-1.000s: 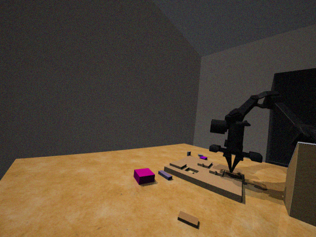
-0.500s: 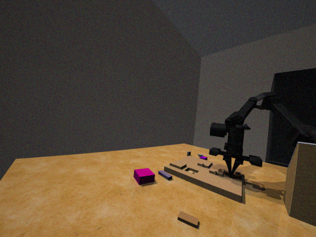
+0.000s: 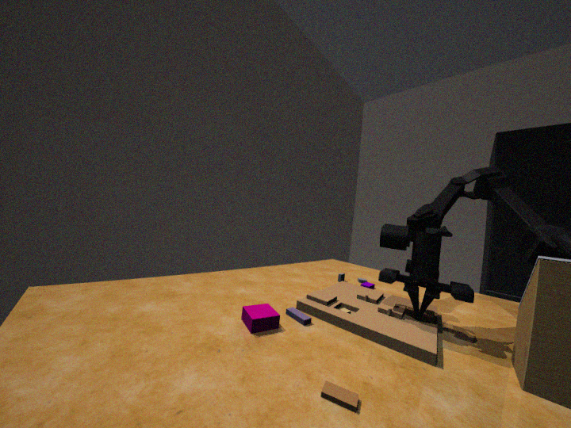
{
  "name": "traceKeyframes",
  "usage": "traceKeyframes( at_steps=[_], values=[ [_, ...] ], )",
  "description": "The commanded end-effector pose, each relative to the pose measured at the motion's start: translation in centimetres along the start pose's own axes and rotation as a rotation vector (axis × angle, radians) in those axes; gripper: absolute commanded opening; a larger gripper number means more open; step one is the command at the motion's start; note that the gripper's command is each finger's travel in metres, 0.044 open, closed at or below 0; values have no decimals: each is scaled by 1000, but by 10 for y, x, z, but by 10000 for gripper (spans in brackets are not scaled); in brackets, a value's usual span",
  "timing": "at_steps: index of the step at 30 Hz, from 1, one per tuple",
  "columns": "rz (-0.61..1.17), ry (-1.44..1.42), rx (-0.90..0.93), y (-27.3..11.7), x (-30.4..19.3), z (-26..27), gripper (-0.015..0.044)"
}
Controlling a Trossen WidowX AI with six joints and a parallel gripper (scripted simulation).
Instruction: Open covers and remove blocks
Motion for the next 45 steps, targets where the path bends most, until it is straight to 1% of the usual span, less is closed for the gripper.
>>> traceKeyframes(
  at_steps=[1, 45],
  values=[
    [-2, -3, 2, 0, 3, 1, 0],
    [1, -3, 3, 0, 44, 8, 0]
  ],
)
Point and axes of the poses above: the point midway between the two fingers, 35 mm back from their tips, its own y axis out along the fingers, its own z axis across the jaws, x = y × z, the point moved 6 cm from there along -y, back along the fingers, and after that the axes turned 7 degrees about y, right-handed, at the moved point
